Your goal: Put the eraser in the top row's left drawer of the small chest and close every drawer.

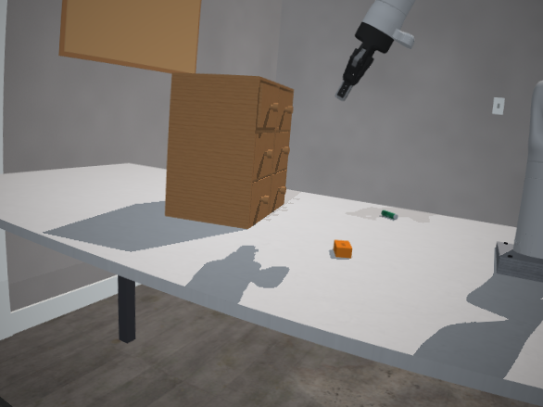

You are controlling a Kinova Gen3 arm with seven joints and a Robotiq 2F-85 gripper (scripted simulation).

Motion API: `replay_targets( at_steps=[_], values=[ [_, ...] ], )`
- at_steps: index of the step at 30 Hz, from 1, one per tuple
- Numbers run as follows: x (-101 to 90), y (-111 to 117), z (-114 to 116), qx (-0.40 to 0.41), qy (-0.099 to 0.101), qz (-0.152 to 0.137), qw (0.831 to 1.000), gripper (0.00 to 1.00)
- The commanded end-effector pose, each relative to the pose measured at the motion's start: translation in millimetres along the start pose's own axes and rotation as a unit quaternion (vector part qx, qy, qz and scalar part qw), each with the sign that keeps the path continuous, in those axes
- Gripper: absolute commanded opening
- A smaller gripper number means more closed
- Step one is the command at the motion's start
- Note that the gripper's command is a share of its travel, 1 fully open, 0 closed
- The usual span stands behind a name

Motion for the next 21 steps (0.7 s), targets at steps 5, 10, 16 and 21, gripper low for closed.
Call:
replay_targets(
  at_steps=[5,10,16,21],
  values=[
    [-16.4,-6,-3,-0.001,-0.005,0.047,0.999,0.0],
    [-34.7,-7,-1,-0.003,-0.017,0.09,0.996,0.0],
    [-57.8,-7,5,-0.008,-0.034,0.136,0.99,0.0],
    [-68.7,-7,8,-0.011,-0.042,0.155,0.987,0.0]
  ],
)
Point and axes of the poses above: the point where the finger pads meet when closed, its own x axis out along the fingers, its own z axis across the jaws, y = z × x, the point moved 6 cm from there along -x, back along the fingers, and after that the axes turned 7 degrees about -x, right-handed, at the moved point
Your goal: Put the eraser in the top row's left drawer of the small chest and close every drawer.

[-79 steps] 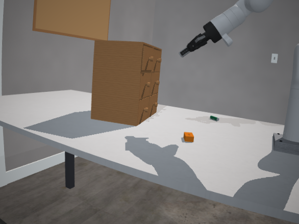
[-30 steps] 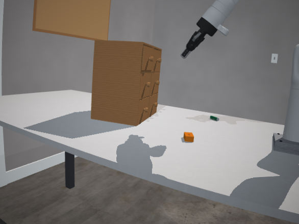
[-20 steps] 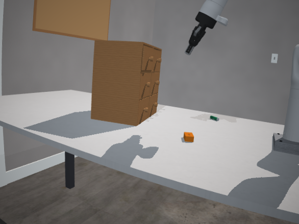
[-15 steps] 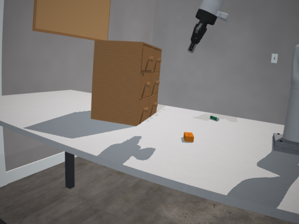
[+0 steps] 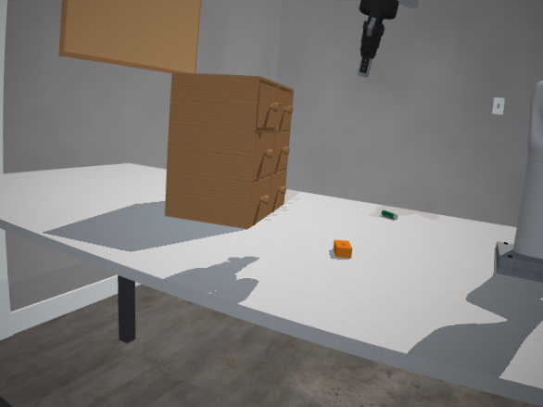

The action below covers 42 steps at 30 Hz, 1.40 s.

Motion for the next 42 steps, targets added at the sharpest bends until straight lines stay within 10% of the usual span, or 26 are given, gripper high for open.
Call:
replay_targets(
  at_steps=[1,12,42],
  values=[
    [-10.3,0,4,-0.005,-0.007,0.016,1.0,0.0],
    [-36.0,8,14,-0.015,-0.026,0.06,0.998,0.0],
    [-42.7,11,17,-0.018,-0.032,0.071,0.997,0.0]
  ],
)
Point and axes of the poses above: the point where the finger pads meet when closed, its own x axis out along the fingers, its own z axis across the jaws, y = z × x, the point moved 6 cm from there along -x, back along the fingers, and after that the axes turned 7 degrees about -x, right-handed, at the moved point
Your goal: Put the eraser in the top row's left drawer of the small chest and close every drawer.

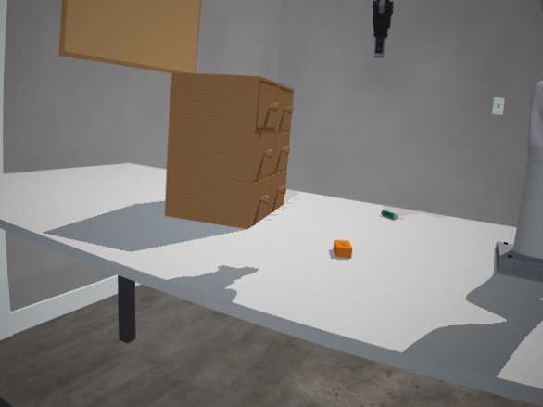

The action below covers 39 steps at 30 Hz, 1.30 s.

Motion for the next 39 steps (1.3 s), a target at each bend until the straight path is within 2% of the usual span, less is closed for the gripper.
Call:
replay_targets(
  at_steps=[1,7,8,39],
  values=[
    [-1.0,-0.3,1.9,-0.004,-0.002,0.001,1.0,0.0],
    [-1.0,-0.3,1.9,-0.004,-0.002,0.001,1.0,0.0],
    [-1.0,-0.3,1.9,-0.004,-0.002,0.001,1.0,1.0],
    [-1.0,-0.3,1.9,-0.004,-0.002,0.001,1.0,1.0]
  ],
)
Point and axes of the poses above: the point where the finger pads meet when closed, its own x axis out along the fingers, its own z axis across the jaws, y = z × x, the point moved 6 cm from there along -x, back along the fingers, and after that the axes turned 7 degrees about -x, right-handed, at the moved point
